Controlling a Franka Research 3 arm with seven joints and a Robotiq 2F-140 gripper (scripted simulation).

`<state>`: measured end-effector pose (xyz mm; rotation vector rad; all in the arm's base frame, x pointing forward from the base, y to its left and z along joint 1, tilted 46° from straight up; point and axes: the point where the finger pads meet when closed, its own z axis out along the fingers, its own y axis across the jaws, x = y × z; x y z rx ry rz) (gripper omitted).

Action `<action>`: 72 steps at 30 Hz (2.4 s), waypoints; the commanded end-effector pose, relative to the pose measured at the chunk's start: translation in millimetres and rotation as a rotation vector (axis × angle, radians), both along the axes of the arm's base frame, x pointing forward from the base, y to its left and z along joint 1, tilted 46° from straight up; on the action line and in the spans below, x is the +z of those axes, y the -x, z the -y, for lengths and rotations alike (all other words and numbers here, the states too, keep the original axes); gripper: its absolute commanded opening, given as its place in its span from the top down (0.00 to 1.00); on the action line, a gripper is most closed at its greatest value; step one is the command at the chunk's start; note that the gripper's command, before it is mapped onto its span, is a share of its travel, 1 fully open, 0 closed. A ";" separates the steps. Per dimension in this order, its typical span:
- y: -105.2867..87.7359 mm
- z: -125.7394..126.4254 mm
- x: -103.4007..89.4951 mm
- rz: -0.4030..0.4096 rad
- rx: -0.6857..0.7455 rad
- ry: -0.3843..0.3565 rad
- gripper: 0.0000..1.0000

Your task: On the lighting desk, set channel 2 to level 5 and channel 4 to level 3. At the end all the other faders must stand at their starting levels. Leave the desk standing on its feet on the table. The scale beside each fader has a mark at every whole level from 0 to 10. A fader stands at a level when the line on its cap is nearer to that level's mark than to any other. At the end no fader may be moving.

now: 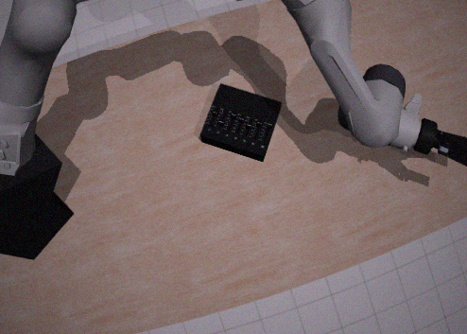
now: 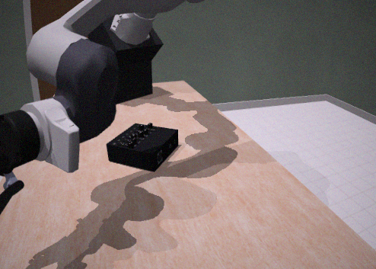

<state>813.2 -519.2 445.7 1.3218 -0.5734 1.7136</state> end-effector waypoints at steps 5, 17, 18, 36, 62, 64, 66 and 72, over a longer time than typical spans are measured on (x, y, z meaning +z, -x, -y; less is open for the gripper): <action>0.1 0.1 0.1 0.000 0.000 0.000 0.00; 0.1 0.1 0.1 0.000 0.000 0.000 0.00; 0.1 0.1 0.0 0.000 0.000 0.000 0.00; 87.3 -3.4 -151.0 -0.105 0.046 -0.589 0.00; 205.7 -145.0 -262.6 -0.095 0.096 -1.316 0.00; 205.7 -145.0 -262.6 -0.095 0.096 -1.316 0.00; 205.7 -145.0 -262.6 -0.095 0.096 -1.316 0.00; 224.5 -178.8 -270.0 -0.083 0.106 -1.440 0.00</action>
